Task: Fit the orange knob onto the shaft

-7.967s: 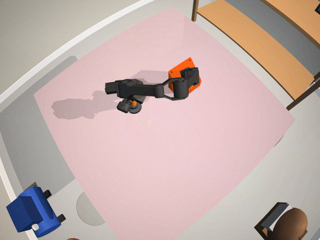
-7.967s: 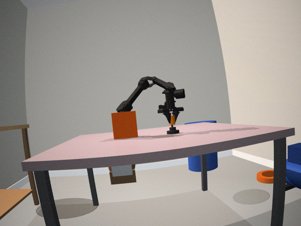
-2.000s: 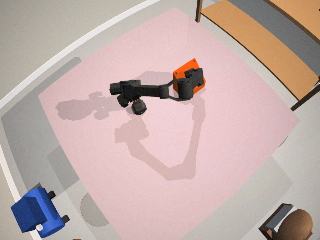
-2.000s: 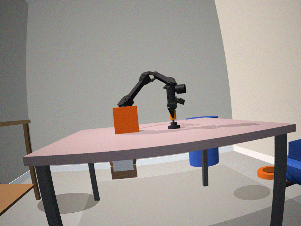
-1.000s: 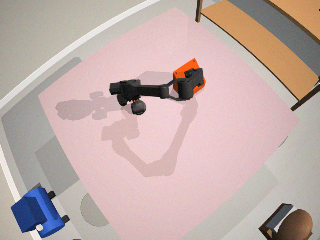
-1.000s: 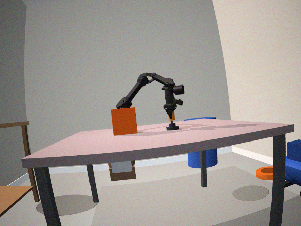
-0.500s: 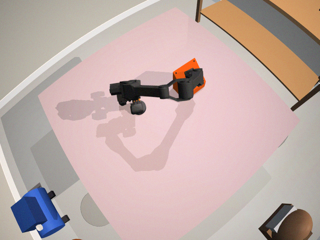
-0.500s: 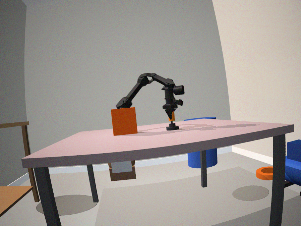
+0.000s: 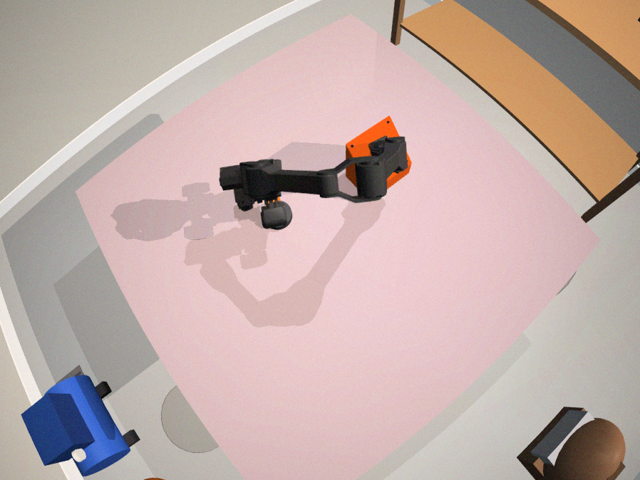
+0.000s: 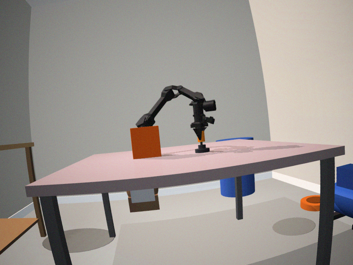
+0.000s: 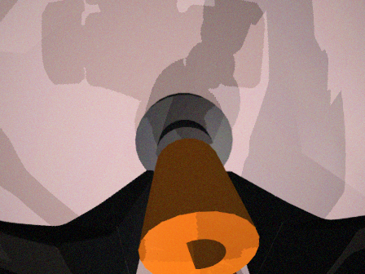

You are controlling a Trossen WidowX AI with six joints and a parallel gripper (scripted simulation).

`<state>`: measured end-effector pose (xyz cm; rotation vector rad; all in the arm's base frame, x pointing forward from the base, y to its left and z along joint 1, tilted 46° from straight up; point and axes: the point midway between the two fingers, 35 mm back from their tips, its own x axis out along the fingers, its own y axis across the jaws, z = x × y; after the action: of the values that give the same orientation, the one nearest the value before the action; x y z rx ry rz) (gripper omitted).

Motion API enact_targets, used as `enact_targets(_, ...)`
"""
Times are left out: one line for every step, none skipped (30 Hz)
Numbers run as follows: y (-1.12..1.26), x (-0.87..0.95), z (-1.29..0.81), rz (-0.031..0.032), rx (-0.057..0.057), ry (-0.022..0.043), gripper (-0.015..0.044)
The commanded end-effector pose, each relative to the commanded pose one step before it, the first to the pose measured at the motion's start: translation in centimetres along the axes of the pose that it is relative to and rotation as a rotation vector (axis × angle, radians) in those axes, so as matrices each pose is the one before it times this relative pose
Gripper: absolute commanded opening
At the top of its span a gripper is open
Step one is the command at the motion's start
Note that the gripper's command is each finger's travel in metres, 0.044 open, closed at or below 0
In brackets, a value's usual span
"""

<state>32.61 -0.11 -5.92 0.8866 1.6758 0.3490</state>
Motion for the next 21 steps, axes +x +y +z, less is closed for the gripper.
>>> enact_targets(0.070,0.073,-0.025,-0.00033,0.0051,0.00005,0.0000)
enact_targets(0.000,0.000,0.000,0.00000,0.0000,0.00000,0.0000)
enact_targets(0.000,0.000,0.000,0.00000,0.0000,0.00000,0.0000)
enact_targets(0.016,-0.138,-0.002,-0.00004,0.0000,-0.00002,0.0000)
enact_targets(0.040,-0.189,0.001,-0.00005,0.0000,-0.00002,0.0000)
enact_targets(0.028,-0.055,0.006,-0.00001,0.0000,-0.00001,0.0000)
enact_targets(0.034,-0.062,0.018,-0.00001,0.0000,-0.00001,0.0000)
enact_targets(0.029,-0.057,0.025,-0.00001,0.0000,-0.00001,0.0000)
enact_targets(0.015,-0.046,0.028,-0.00001,0.0000,-0.00001,0.0000)
enact_targets(0.001,-0.004,0.002,0.00000,0.0087,0.00000,0.0000)
enact_targets(0.002,-0.005,0.006,0.00000,0.0166,0.00000,0.0000)
enact_targets(0.004,-0.005,0.013,0.00000,0.0282,-0.00001,0.0000)
enact_targets(0.006,-0.003,0.020,0.00000,0.0322,-0.00001,0.0000)
enact_targets(0.007,0.003,0.028,0.00000,0.0387,-0.00001,0.0000)
enact_targets(0.005,0.018,0.037,0.00001,0.0437,-0.00001,0.0000)
enact_targets(-0.002,0.037,0.029,0.00001,0.0308,-0.00001,0.0000)
enact_targets(-0.013,0.051,0.007,0.00001,0.0104,0.00001,0.0000)
enact_targets(-0.019,0.043,-0.013,0.00001,0.0000,0.00001,0.0000)
enact_targets(-0.012,0.048,-0.010,0.00001,0.0000,0.00001,0.0000)
enact_targets(-0.004,0.049,-0.004,0.00001,0.0000,0.00001,0.0000)
enact_targets(-0.015,0.047,-0.012,0.00001,0.0000,0.00001,0.0000)
